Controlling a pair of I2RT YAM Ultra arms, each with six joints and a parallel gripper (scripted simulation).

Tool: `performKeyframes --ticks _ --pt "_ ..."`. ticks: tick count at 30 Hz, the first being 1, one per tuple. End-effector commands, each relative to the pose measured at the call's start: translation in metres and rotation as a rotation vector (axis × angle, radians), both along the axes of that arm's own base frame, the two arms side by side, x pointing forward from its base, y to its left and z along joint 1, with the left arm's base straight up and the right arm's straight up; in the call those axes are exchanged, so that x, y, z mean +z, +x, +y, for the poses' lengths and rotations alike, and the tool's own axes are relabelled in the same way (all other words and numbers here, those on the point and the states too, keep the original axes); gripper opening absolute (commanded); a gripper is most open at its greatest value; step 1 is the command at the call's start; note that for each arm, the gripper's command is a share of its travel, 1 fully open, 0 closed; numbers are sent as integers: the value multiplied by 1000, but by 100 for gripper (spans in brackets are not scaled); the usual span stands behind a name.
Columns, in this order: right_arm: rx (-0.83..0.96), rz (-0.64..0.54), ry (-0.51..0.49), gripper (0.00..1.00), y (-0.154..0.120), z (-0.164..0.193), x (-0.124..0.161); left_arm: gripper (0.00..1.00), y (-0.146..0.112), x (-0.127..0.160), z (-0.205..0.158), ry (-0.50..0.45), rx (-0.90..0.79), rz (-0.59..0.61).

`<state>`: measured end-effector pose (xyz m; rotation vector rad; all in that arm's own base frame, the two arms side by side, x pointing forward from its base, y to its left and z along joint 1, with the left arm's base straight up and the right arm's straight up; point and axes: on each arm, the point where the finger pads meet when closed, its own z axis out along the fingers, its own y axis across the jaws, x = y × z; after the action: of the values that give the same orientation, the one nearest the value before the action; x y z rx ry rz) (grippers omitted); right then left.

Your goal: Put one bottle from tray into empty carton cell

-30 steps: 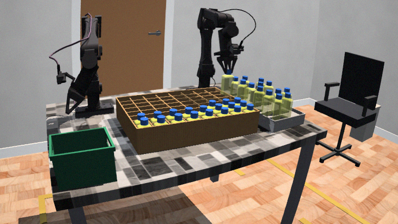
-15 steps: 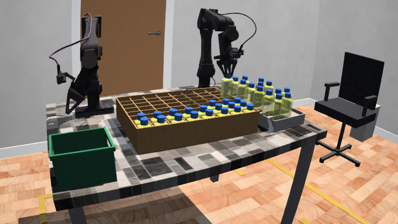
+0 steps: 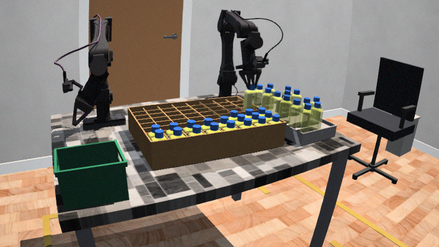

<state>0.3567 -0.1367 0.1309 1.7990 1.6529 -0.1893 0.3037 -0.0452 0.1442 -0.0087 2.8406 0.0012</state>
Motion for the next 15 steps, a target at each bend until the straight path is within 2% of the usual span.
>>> performKeyframes --ticks 1,8,15 --pt "-3 -27 -17 100 2 -2 12 30 6 7 -5 -10 -21 -64" --pt "-3 -27 -17 100 2 -2 12 30 9 1 3 -9 11 -80" --pt "-3 -27 -17 100 2 -2 12 30 9 1 -5 -14 -14 -82"
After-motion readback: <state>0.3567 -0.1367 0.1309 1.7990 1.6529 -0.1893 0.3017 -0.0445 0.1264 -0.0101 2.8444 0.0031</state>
